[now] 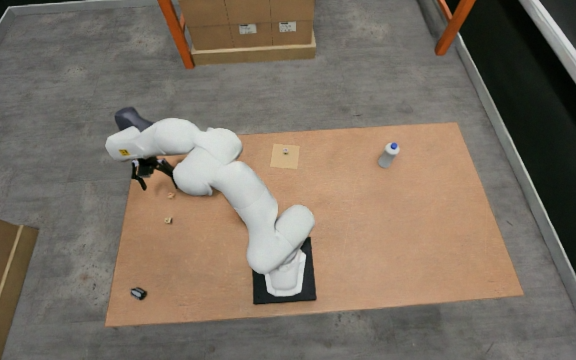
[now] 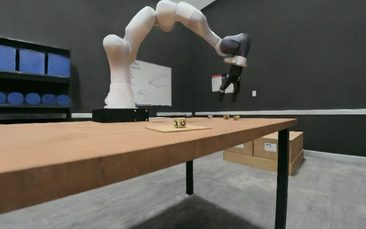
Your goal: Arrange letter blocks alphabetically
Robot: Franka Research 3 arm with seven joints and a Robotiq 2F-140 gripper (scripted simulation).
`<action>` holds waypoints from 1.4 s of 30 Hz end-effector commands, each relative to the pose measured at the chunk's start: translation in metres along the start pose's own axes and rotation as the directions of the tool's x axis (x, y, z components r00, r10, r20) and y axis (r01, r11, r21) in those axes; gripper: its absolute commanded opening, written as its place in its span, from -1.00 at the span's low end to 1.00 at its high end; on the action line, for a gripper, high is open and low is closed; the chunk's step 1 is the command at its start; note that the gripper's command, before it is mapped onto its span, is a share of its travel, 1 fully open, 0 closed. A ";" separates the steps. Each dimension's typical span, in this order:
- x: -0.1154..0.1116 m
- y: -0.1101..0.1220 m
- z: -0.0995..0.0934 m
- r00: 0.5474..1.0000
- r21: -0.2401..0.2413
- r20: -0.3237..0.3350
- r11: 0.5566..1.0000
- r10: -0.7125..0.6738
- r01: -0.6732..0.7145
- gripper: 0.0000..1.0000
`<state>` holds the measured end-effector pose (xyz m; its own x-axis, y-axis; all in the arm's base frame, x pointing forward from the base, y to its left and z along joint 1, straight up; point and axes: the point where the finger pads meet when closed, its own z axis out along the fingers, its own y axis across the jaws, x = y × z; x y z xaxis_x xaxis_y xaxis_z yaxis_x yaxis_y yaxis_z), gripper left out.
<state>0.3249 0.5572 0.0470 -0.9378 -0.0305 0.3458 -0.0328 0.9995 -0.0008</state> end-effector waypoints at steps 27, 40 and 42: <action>-0.084 -0.049 -0.030 1.000 0.002 -0.001 1.000 -0.007 0.007 1.00; -0.092 -0.055 -0.033 1.000 0.003 -0.001 1.000 -0.007 0.007 1.00; -0.092 -0.055 -0.033 1.000 0.003 -0.001 1.000 -0.007 0.007 1.00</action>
